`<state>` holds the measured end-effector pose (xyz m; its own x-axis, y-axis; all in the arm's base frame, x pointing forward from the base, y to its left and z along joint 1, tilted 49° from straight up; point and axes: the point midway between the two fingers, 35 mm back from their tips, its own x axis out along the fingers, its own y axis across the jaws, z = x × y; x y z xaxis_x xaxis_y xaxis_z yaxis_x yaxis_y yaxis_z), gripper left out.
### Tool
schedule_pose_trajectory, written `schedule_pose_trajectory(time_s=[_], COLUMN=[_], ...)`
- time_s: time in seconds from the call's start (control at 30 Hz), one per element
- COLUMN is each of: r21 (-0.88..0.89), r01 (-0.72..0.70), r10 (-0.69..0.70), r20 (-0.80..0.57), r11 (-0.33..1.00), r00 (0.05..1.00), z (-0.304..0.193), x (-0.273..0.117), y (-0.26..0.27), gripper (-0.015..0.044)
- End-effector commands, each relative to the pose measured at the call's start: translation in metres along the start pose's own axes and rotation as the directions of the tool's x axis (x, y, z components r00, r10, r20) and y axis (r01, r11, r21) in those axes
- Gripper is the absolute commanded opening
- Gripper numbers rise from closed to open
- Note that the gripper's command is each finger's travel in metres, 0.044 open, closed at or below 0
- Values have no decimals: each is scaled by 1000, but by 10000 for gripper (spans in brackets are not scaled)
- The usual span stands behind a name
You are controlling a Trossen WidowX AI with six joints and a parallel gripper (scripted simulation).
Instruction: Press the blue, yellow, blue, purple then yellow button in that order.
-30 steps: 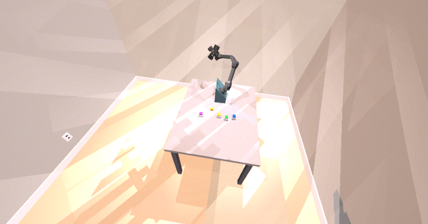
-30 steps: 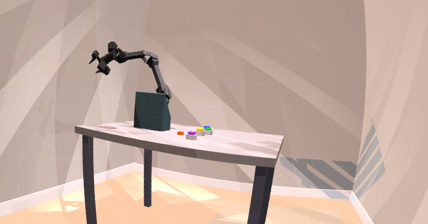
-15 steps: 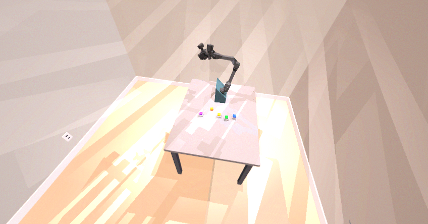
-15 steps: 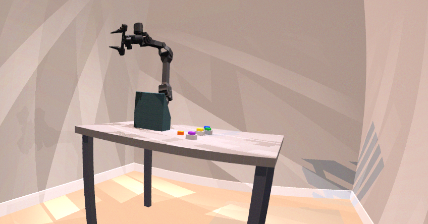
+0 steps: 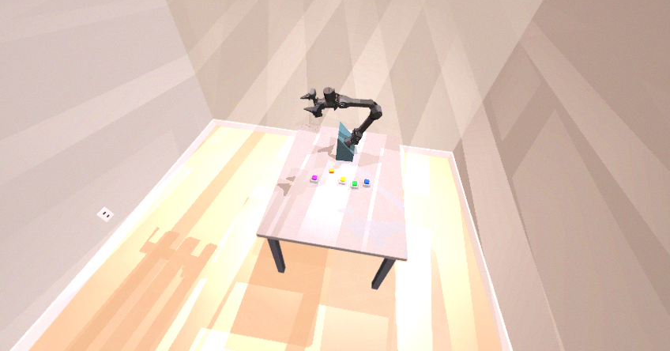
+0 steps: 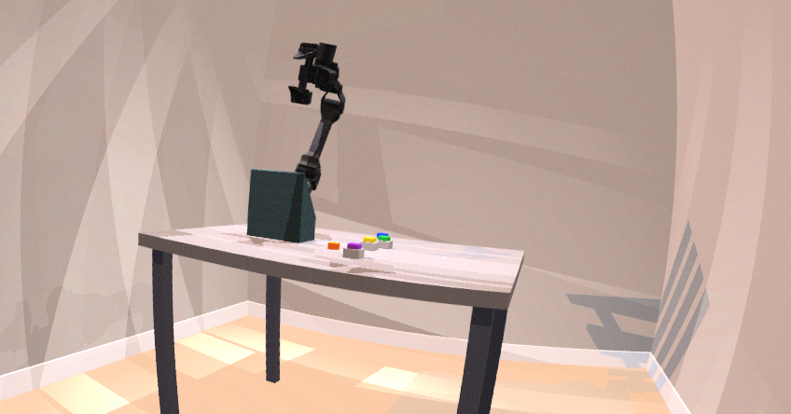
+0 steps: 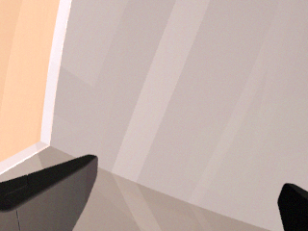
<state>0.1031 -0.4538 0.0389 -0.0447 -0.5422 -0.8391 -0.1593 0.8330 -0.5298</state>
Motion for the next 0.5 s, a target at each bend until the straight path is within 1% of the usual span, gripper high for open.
schedule_pose_trajectory(time_s=[0.0,0.1,0.23,0.37,0.47], r21=[25,33,21,-12,-46], r01=[-70,-151,-285,-436,-550], r10=[65,136,254,388,494], r20=[159,274,397,477,506], r11=[997,988,958,900,834], r00=[985,952,882,789,707], z=[67,117,174,218,240], x=[-26,-52,-93,-138,-175], y=[22,46,87,134,173], gripper=[400,400,400,400,400])
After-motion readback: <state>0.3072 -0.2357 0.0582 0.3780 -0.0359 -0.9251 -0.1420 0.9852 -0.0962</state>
